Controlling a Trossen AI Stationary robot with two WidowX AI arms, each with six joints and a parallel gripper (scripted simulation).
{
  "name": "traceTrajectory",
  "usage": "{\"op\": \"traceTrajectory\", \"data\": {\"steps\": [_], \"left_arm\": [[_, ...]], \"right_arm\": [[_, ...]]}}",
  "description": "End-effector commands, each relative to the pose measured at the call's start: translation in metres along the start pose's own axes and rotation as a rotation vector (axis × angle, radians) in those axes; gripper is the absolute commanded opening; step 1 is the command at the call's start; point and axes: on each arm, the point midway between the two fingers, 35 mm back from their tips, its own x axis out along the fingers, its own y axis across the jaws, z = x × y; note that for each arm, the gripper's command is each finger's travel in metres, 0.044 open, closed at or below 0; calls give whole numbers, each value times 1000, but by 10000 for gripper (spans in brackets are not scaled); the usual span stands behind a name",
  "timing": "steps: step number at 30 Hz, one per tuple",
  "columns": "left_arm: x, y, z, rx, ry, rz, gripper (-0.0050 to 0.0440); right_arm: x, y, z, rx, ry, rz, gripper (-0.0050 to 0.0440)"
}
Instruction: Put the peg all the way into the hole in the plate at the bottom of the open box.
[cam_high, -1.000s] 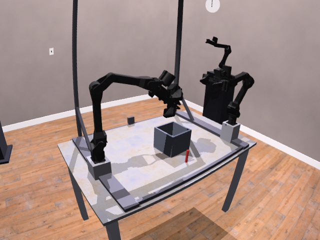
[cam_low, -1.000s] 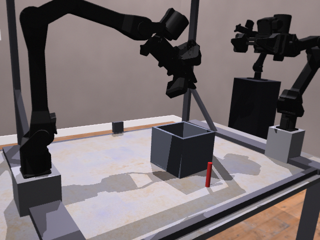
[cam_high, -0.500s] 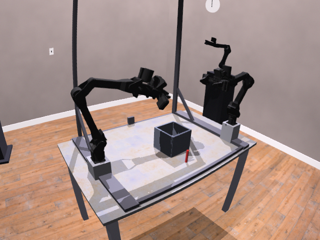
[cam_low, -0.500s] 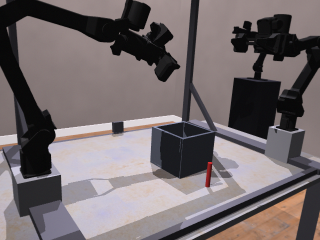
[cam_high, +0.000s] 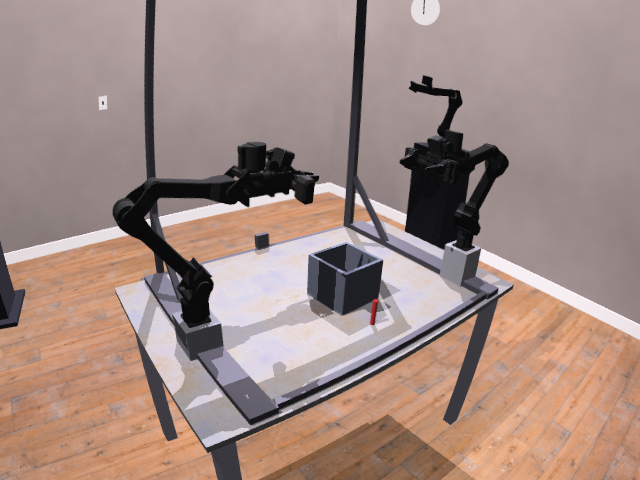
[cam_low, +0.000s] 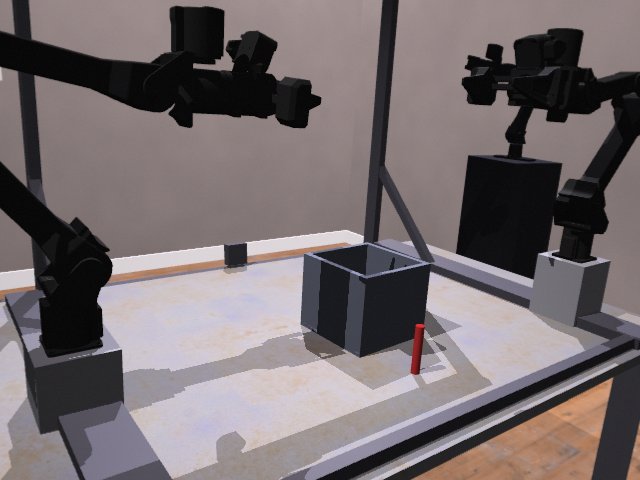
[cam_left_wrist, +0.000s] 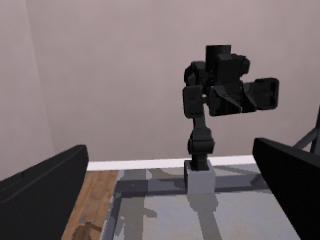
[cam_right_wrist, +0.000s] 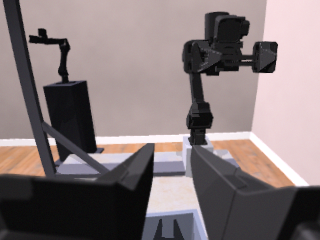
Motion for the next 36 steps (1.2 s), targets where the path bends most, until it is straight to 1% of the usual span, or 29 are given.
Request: {"op": "traceTrajectory", "data": {"steps": [1, 4, 5, 7, 8, 13, 14, 16, 36], "left_arm": [[-2, -1, 1, 2, -5, -6, 440], [-2, -1, 1, 2, -5, -6, 440], [-2, -1, 1, 2, -5, -6, 440], [-2, -1, 1, 2, -5, -6, 440], [-2, -1, 1, 2, -5, -6, 440], [-2, -1, 1, 2, -5, -6, 440], [-2, -1, 1, 2, -5, -6, 125], [-2, -1, 1, 2, -5, -6, 125], [-2, -1, 1, 2, -5, -6, 125]], "right_arm": [[-17, 6, 5, -95, -100, 10, 105], [-21, 7, 9, -119, -125, 11, 105], [-19, 7, 6, -116, -112, 11, 105], [-13, 6, 9, -90, -97, 9, 105], [-11, 5, -1, -77, -66, 10, 105], [-11, 4, 0, -76, -63, 6, 105], [-11, 4, 5, -76, -72, 4, 105], [-11, 4, 11, -76, -84, 3, 105], [-12, 3, 13, -84, -85, 1, 105]]}}
